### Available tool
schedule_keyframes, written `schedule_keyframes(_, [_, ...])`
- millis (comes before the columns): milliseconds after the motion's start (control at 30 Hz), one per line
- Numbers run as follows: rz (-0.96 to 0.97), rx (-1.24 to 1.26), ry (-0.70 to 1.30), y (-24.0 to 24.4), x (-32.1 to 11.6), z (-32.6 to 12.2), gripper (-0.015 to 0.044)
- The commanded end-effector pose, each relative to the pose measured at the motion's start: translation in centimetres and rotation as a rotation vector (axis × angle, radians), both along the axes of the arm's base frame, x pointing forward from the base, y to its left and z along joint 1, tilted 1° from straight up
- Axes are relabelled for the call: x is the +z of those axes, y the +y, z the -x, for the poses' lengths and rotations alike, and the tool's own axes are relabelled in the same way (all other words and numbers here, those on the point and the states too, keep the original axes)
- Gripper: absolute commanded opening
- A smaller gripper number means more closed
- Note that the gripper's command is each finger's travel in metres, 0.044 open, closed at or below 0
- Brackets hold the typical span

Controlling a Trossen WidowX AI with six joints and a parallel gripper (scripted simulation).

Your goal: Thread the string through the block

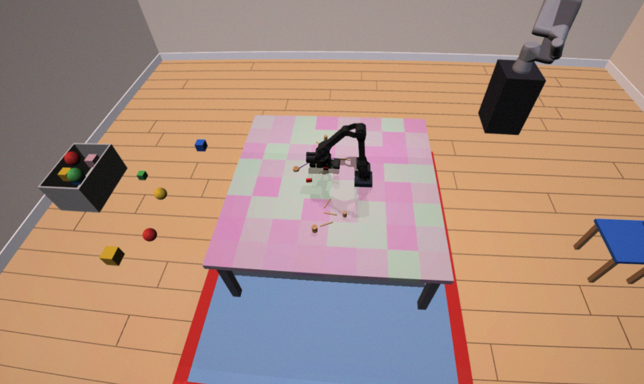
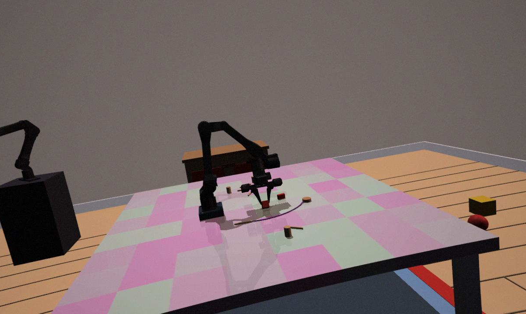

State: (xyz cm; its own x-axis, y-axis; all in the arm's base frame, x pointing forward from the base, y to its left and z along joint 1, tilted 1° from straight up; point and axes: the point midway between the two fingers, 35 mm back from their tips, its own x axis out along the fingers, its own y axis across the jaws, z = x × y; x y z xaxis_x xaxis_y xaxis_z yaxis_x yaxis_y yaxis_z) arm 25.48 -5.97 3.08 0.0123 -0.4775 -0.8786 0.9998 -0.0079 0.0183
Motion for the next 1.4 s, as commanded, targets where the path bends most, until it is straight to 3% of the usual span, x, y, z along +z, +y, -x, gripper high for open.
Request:
schedule_keyframes(0, [0.037, -0.004, 0.002, 0.1, -0.2, 0.2, 0.0])
schedule_keyframes(1000, [0.42, -0.021, 0.019, 2.0, -1.5, 0.4, 0.0])
schedule_keyframes(1300, [0.385, -0.022, 0.02, 1.9, -1.2, 0.4, 0.0236])
schedule_keyframes(1367, [0.384, -0.022, 0.02, 3.2, 0.5, 0.3, 0.0243])
